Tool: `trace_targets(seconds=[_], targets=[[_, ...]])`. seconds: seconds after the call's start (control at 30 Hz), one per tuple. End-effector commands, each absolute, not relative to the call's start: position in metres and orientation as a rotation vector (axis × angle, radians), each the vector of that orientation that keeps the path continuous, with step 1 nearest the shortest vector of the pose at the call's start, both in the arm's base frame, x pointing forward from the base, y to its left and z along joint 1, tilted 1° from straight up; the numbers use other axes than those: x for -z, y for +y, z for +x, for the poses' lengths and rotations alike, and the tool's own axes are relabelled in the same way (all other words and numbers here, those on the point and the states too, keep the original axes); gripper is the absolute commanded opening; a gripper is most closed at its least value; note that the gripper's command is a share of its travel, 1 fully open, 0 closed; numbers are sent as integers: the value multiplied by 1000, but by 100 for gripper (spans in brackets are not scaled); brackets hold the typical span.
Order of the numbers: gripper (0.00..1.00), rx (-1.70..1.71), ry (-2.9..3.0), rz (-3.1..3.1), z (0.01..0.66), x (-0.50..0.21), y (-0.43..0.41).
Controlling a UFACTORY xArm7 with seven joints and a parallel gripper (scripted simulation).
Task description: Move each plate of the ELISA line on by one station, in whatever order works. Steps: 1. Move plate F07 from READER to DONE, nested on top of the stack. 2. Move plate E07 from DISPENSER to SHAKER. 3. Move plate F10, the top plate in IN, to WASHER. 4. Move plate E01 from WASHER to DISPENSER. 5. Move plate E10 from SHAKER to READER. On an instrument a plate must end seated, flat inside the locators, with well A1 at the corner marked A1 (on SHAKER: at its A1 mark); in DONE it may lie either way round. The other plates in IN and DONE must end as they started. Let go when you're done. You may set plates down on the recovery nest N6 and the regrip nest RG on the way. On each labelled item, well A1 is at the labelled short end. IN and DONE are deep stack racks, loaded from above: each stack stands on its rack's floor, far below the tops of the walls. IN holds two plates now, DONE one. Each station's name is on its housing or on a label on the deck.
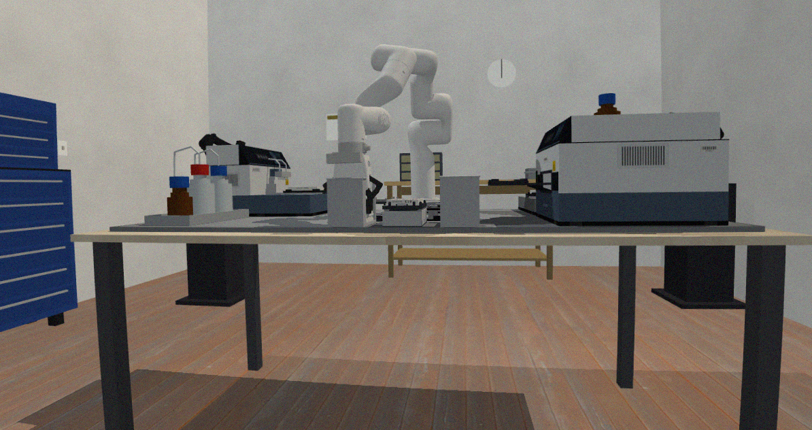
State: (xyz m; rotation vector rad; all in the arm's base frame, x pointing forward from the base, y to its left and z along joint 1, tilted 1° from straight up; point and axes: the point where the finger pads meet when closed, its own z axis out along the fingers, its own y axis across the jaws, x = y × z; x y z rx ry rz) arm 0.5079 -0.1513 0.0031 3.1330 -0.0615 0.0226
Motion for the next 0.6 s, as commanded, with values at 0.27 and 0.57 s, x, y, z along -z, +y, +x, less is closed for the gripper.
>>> trace_targets(seconds=[0.27,0.57], targets=[[100,-32,-62,3131,510,-5,-152],[100,-32,-62,3131,510,-8,-152]])
